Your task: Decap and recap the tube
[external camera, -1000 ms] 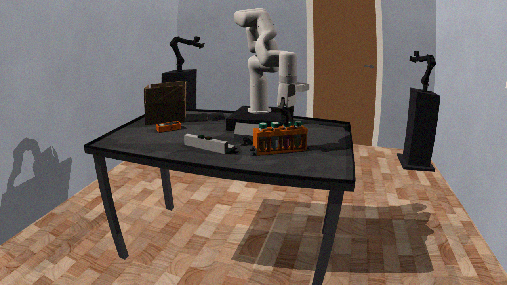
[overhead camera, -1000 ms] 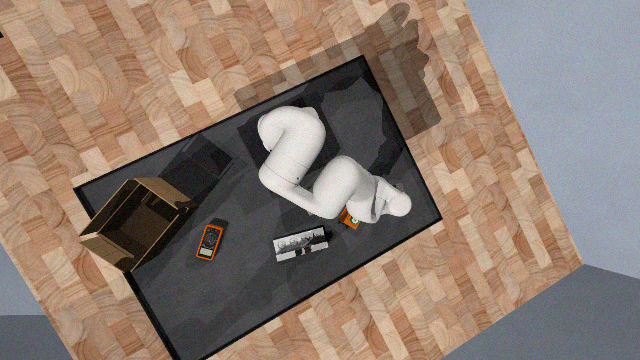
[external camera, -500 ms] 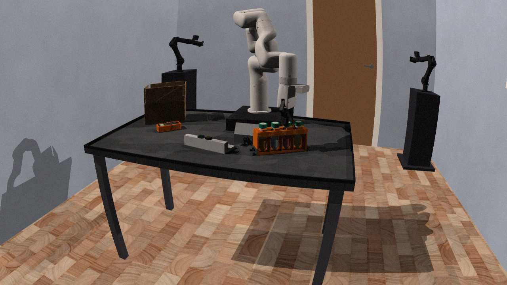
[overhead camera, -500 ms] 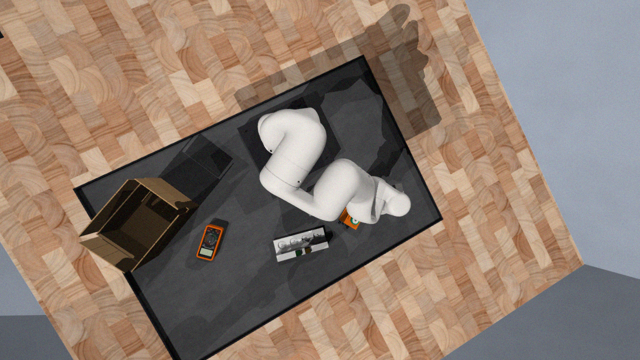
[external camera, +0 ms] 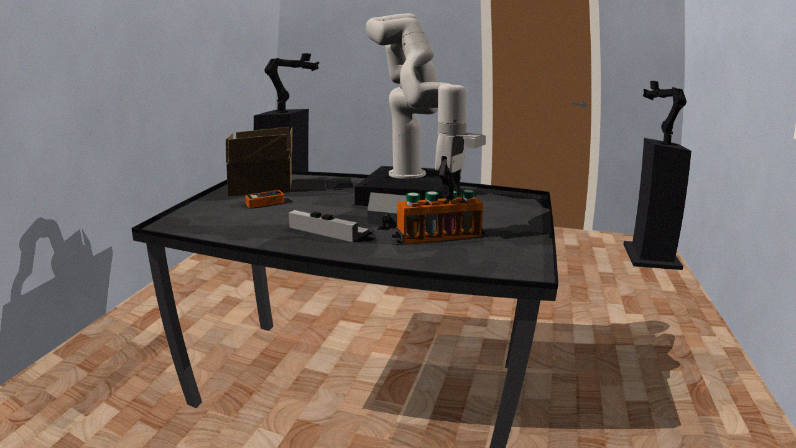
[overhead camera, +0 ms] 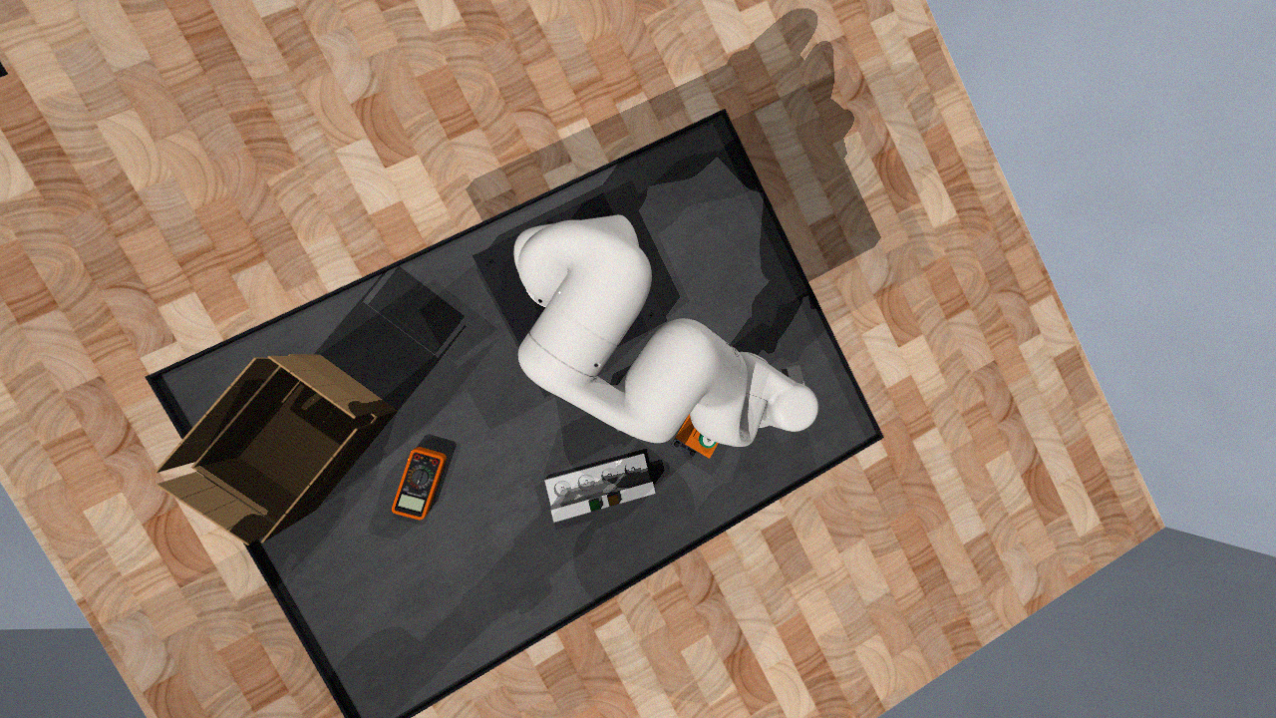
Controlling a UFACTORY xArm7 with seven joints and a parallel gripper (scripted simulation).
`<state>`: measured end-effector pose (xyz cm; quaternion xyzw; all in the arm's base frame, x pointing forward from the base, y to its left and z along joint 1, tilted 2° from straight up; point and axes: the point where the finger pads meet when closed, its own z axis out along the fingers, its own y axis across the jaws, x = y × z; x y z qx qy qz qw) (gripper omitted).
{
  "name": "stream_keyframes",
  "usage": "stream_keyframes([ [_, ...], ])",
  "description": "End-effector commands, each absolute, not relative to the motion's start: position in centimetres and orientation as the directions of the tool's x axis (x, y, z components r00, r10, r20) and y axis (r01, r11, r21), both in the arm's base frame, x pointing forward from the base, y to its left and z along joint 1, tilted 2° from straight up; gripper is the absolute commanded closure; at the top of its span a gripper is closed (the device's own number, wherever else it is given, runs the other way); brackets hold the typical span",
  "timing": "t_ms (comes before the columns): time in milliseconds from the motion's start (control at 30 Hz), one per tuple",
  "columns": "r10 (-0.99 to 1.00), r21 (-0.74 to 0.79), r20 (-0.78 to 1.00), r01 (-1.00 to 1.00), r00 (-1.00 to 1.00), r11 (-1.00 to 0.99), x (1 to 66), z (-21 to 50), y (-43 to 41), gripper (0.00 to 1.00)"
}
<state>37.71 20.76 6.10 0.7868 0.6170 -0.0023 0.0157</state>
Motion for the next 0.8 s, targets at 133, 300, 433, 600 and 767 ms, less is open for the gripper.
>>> stream_keyframes([
  [133,0.971,0.025,-0.020,0.971,0.239,-0.238,37.83,6.20,20.84,1.00],
  [300,0.996,0.021,-0.024,0.996,0.091,-0.090,37.83,6.21,20.84,1.00],
  [433,0.998,0.017,-0.027,0.998,-0.059,0.059,37.83,6.21,20.84,1.00],
  [600,0.966,0.012,-0.030,0.966,-0.256,0.256,37.83,6.22,20.84,1.00],
  [767,0.873,0.004,-0.032,0.873,-0.487,0.488,37.83,6.23,20.84,1.00],
])
